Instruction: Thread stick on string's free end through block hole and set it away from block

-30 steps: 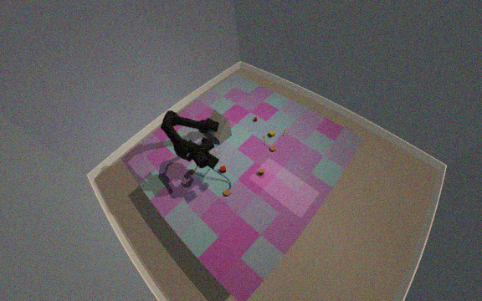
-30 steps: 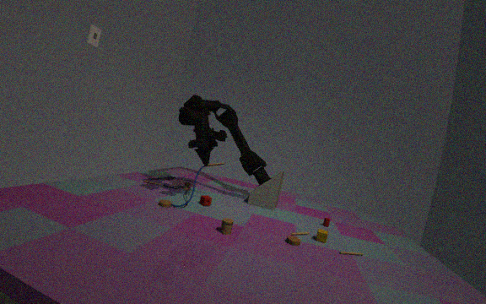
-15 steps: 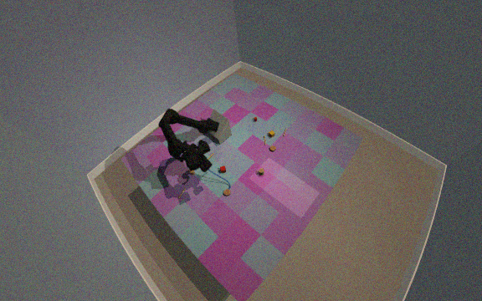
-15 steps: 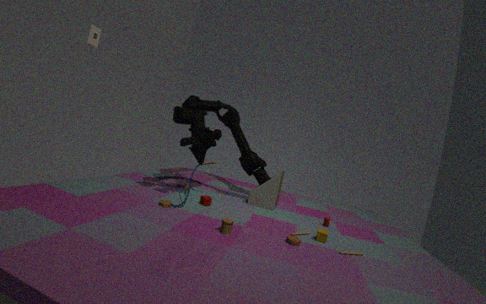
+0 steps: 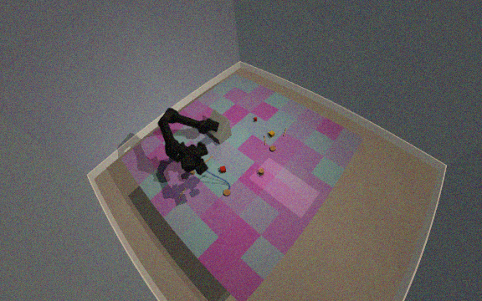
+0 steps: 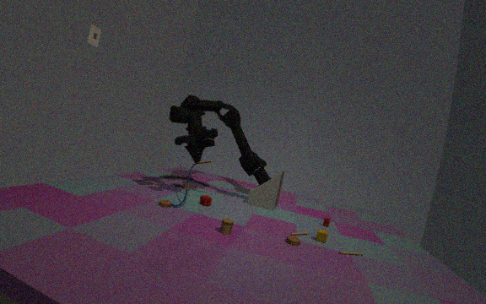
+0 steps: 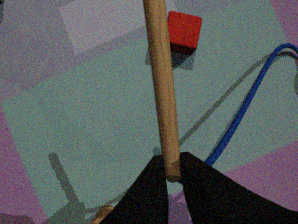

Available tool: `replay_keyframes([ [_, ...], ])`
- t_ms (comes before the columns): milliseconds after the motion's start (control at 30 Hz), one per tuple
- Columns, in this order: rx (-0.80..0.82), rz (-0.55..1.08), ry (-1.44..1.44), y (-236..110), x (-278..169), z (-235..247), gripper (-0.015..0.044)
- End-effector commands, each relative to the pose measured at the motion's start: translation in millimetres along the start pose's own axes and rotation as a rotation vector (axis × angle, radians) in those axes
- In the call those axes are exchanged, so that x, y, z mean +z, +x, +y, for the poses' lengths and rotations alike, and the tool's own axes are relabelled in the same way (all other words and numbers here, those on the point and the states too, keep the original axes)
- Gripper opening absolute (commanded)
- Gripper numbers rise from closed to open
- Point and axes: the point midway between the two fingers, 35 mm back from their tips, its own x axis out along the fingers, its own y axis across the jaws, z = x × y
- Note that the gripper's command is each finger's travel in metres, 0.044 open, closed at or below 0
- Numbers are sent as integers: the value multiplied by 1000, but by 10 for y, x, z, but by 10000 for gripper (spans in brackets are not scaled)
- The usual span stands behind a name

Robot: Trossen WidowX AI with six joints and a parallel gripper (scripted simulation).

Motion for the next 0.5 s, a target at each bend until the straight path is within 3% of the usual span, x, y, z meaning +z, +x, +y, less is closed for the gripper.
replay_keyframes([
  [0, -26, -1, 58, -43, -70, -38, 0],
  [467, -86, 1, 235, -126, -299, -102, 0],
])
